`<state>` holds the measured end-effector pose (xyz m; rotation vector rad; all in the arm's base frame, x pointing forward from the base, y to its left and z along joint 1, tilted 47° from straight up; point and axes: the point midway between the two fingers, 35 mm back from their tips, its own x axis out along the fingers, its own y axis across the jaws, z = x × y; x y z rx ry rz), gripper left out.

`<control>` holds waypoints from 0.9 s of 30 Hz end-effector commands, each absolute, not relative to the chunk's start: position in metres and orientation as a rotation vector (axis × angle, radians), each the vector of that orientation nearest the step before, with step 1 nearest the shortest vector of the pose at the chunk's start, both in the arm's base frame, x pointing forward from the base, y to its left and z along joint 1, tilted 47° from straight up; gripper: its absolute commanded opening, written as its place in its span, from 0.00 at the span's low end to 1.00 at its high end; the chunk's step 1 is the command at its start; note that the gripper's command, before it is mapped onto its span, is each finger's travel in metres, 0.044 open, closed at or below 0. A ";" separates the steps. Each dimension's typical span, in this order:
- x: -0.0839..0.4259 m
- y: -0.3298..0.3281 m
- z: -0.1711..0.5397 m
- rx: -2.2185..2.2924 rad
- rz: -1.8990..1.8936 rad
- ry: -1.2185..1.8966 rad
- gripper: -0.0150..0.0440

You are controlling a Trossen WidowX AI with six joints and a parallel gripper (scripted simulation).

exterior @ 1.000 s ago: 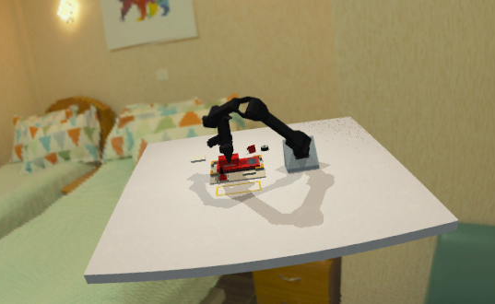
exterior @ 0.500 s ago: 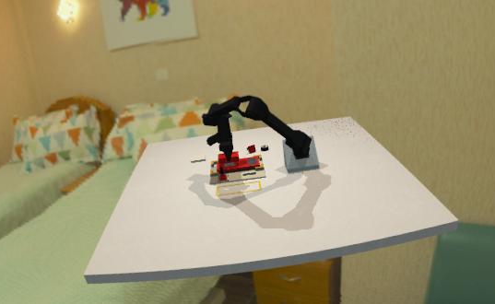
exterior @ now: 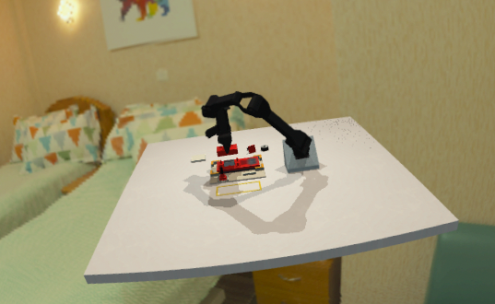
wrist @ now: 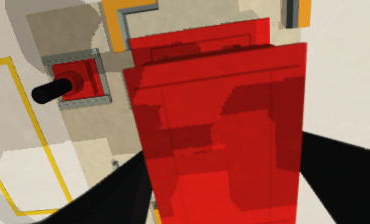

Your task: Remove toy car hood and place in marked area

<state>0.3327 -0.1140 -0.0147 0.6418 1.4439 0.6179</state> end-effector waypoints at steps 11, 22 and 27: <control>0.338 -0.089 0.025 0.637 0.607 1.443 0.25; 0.336 -0.050 0.072 0.635 0.604 1.442 0.25; 0.331 -0.032 0.091 0.635 0.605 1.441 0.25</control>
